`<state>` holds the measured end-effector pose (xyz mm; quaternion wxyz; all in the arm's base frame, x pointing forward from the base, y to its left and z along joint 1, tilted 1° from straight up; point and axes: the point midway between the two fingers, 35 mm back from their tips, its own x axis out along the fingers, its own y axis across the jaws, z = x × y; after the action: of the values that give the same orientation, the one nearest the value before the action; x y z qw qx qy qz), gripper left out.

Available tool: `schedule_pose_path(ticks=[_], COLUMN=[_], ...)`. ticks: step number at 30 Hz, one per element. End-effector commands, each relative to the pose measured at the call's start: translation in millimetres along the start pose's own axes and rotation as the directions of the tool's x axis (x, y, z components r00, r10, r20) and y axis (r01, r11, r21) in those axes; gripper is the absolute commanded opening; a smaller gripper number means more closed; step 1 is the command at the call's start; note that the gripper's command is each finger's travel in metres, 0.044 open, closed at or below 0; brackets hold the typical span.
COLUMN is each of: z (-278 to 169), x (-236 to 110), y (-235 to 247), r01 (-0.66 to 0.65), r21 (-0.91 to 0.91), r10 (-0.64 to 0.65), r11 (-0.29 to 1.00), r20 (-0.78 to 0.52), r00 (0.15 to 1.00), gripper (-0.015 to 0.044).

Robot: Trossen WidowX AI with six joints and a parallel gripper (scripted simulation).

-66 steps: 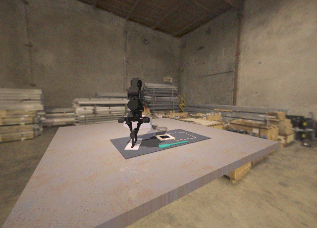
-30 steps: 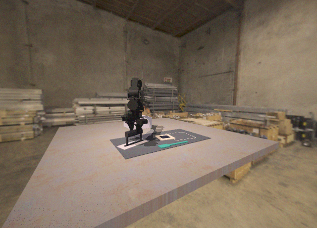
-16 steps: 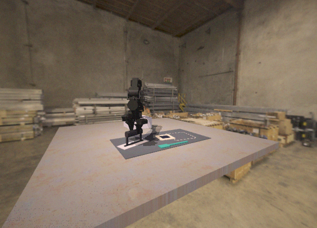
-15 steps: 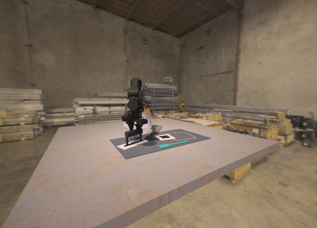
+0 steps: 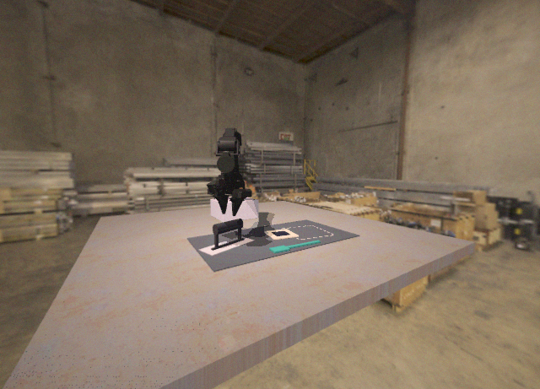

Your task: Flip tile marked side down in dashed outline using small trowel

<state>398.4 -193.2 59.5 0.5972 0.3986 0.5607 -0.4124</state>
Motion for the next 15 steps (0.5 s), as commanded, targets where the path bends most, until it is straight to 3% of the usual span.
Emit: schedule_pose_path(ticks=[1,15], z=[-1.4,-0.8], x=[3.3,3.3], y=[-0.5,-0.3], r01=[0.005,0.0], r21=[-0.1,-0.553], r10=[-0.007,-0.006], r11=[0.995,0.833], r20=[-0.01,-0.01], r00=[1.0,1.0], gripper=[0.027,0.027])
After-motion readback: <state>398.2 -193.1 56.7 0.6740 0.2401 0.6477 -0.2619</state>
